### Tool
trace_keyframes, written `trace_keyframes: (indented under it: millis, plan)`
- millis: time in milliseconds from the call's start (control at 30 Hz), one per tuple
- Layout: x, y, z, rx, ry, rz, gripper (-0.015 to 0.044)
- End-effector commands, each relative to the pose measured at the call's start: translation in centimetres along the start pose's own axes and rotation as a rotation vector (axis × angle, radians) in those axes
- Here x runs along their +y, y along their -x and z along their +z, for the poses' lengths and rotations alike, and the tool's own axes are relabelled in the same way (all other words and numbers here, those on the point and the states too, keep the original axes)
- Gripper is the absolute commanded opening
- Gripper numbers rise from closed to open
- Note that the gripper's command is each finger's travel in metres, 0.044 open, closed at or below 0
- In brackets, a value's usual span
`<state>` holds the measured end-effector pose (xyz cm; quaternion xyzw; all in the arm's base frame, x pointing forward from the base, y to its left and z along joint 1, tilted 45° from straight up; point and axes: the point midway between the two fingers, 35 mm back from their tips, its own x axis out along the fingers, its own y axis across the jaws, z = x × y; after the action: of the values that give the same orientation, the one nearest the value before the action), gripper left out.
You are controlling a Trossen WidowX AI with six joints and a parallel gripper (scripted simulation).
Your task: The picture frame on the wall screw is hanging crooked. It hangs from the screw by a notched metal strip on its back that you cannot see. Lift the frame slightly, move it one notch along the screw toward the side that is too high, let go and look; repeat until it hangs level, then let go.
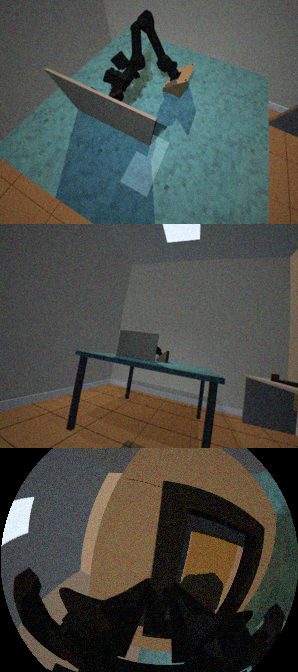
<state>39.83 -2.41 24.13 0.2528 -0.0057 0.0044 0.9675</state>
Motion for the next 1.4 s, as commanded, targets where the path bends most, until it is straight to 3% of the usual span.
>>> trace_keyframes:
  millis: [0, 1367]
  plan:
    - [0.27, -0.03, 0.32, -0.002, -0.002, 0.012, 0.0]
    - [-0.13, -0.04, 0.62, -0.003, -0.002, 0.012, 0.0]
